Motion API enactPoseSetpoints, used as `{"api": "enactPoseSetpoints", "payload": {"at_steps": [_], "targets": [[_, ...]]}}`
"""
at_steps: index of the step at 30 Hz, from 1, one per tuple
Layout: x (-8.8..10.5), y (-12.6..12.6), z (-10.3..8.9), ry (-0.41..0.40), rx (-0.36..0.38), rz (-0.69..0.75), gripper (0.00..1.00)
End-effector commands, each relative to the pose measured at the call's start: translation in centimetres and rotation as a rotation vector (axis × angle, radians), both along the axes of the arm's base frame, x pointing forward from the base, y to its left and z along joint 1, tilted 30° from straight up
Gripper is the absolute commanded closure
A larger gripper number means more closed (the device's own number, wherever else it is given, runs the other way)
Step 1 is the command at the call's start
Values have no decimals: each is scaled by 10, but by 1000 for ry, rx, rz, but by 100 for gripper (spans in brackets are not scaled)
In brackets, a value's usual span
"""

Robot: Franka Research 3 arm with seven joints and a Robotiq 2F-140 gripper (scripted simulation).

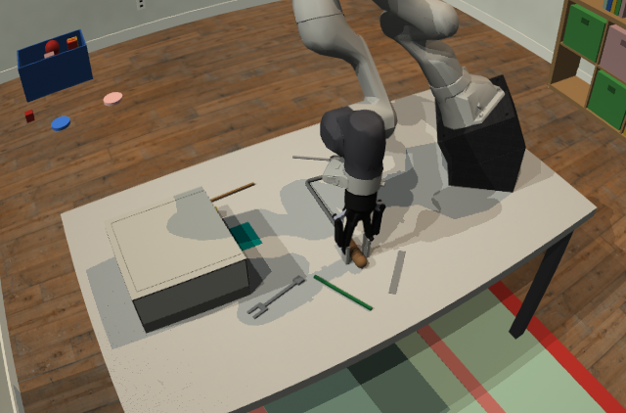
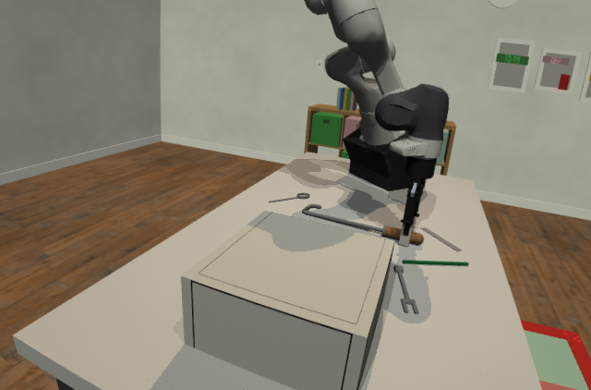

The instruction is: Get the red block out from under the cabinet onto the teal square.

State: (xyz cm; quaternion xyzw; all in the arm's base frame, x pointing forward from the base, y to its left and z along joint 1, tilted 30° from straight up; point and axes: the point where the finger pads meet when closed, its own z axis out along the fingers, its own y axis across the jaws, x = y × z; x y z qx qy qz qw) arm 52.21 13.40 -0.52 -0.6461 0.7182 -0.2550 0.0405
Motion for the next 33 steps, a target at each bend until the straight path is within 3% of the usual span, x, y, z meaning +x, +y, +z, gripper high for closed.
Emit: {"api": "enactPoseSetpoints", "payload": {"at_steps": [1, 5, 6, 33], "targets": [[0, 1, -1, -2, 5, -1, 66], [0, 1, -1, -2, 5, -1, 66], [0, 1, -1, -2, 5, -1, 100], [0, 1, -1, -2, 5, -1, 100]]}}
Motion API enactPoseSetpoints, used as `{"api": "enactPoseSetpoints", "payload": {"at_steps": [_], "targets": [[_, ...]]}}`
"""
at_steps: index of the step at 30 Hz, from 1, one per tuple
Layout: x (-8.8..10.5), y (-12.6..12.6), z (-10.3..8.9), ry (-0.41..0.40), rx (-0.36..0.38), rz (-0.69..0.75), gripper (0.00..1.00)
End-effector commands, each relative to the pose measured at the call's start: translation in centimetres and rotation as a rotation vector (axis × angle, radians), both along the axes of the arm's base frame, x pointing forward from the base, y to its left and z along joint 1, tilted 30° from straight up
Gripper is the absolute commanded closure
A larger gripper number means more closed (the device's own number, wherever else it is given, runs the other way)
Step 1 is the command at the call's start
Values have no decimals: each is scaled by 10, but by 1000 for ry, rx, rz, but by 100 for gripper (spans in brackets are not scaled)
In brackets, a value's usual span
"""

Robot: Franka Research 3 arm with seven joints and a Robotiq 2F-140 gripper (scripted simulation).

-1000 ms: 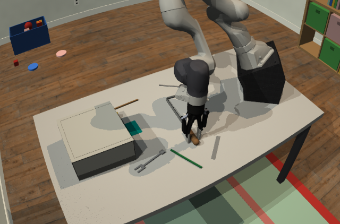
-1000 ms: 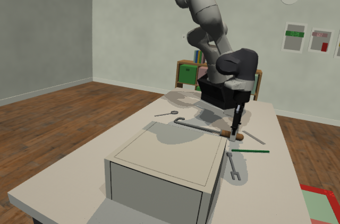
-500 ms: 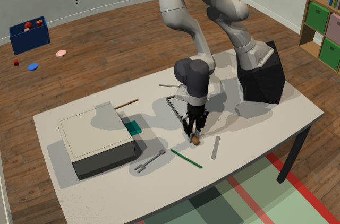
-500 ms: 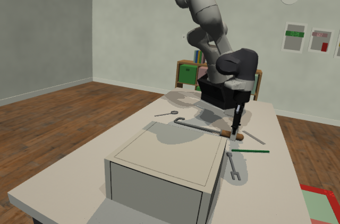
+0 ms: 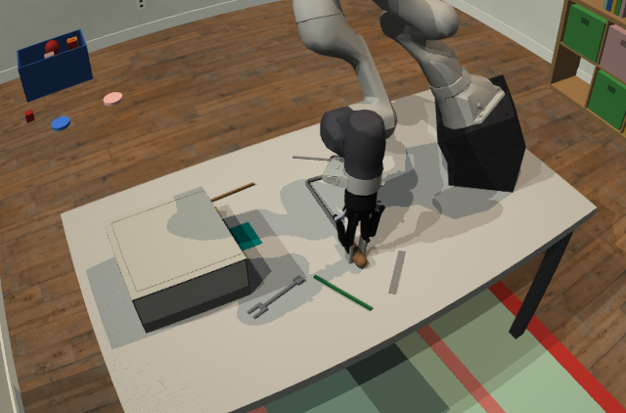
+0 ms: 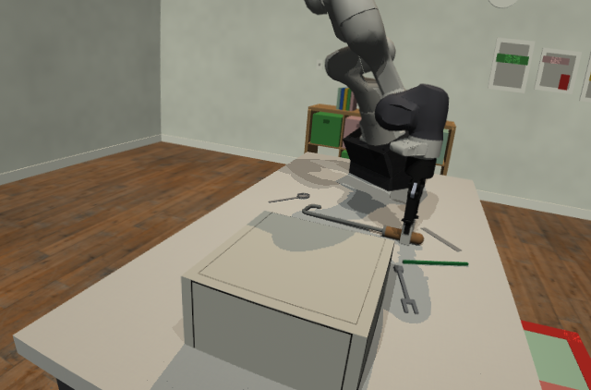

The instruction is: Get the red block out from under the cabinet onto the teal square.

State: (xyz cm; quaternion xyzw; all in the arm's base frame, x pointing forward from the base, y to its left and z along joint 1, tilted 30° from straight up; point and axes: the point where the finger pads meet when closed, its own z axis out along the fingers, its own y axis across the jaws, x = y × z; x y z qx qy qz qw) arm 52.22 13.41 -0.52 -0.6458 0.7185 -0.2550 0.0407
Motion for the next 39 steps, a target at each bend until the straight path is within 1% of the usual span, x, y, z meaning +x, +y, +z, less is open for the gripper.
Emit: {"api": "enactPoseSetpoints", "payload": {"at_steps": [1, 39], "targets": [[0, 1, -1, -1, 4, -1, 100], [-2, 1, 3, 6, -5, 20, 100]]}}
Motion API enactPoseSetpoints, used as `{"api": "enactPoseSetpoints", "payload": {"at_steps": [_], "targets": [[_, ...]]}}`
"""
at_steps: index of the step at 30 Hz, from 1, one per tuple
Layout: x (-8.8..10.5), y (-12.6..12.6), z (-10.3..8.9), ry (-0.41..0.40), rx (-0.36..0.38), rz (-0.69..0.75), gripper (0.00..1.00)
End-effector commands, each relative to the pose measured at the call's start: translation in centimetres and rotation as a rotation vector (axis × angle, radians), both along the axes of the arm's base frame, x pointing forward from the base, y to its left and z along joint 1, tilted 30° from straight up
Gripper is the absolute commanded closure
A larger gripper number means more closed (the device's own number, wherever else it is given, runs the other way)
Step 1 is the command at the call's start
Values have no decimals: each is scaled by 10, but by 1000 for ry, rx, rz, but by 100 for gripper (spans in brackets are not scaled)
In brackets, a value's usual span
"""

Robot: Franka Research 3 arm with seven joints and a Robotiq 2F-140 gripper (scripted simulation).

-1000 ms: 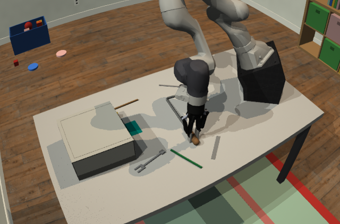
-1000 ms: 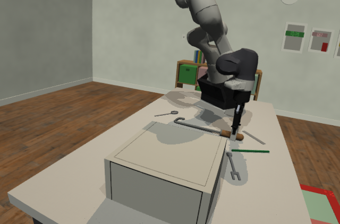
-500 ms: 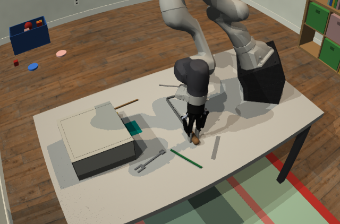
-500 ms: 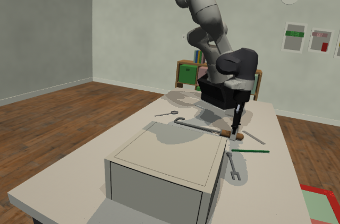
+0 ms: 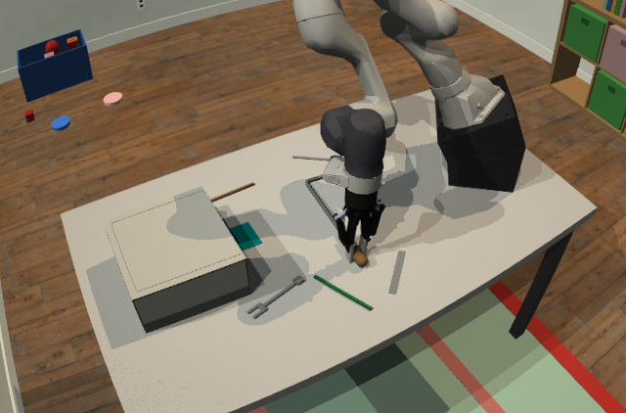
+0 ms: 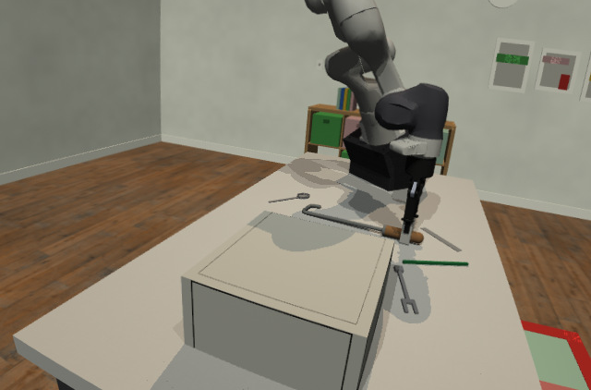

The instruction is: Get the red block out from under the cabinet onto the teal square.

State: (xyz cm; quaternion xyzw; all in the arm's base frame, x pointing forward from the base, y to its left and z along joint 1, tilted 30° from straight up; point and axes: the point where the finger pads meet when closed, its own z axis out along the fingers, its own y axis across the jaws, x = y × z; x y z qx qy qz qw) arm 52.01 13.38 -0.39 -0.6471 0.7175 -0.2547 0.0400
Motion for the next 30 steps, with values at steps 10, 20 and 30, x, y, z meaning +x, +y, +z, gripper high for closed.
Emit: {"api": "enactPoseSetpoints", "payload": {"at_steps": [10, 20, 30], "targets": [[-4, -4, 2, 35, -42, 102, 100], [-9, -12, 2, 80, -98, 227, 100], [-17, -22, 2, 141, -174, 398, 100]]}}
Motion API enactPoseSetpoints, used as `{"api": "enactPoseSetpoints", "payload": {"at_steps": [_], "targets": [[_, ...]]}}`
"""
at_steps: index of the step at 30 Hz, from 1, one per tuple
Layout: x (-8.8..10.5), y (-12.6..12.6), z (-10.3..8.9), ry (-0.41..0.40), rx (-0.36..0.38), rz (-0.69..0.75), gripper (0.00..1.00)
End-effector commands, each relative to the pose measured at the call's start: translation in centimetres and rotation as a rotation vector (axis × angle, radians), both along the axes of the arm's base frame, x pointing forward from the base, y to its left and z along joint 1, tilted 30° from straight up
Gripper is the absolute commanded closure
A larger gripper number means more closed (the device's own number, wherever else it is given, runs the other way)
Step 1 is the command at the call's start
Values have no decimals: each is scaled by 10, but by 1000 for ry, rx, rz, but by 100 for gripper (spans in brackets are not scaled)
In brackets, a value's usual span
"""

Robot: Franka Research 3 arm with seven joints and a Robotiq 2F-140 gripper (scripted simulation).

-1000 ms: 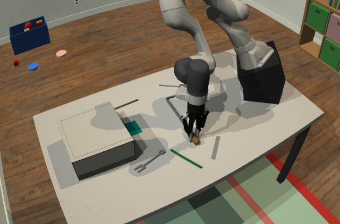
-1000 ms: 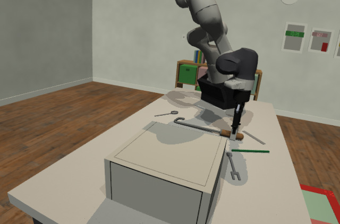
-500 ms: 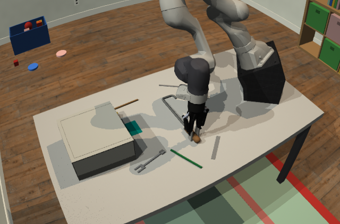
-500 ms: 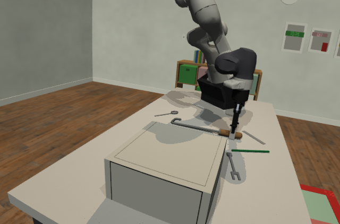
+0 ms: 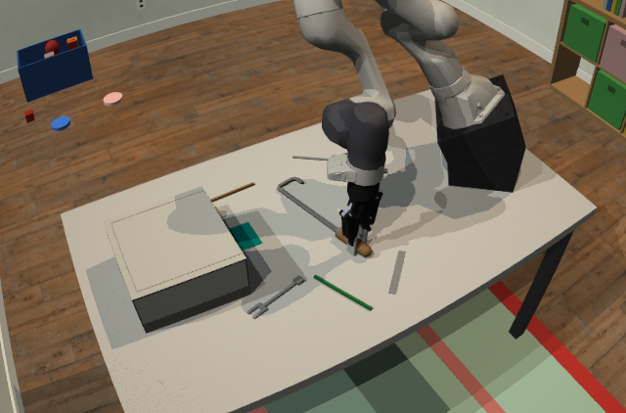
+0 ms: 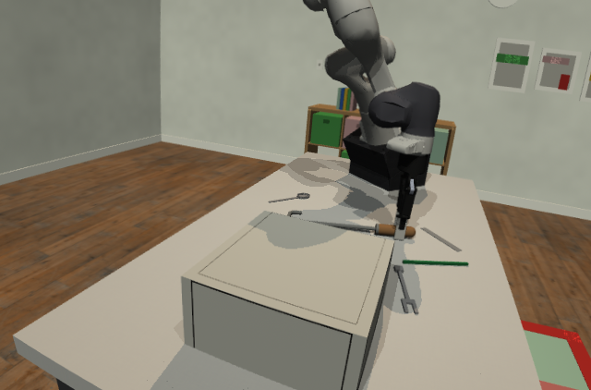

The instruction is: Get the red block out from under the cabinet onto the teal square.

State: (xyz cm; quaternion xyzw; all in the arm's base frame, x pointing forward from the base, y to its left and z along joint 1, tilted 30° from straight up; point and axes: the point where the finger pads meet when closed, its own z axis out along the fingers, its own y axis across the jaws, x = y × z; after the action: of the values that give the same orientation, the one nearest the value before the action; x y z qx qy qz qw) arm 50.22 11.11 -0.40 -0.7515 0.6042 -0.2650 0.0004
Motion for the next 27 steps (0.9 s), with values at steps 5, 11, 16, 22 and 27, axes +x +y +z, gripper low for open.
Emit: {"api": "enactPoseSetpoints", "payload": {"at_steps": [5, 11, 16, 22, 27], "targets": [[-4, -7, 3, 100, -100, 243, 100], [-11, -16, 3, 158, -172, 401, 100], [-16, -23, 3, 197, -221, 508, 100], [-22, -31, 3, 244, -281, 639, 100], [-27, -38, 4, 289, -338, 763, 100]]}}
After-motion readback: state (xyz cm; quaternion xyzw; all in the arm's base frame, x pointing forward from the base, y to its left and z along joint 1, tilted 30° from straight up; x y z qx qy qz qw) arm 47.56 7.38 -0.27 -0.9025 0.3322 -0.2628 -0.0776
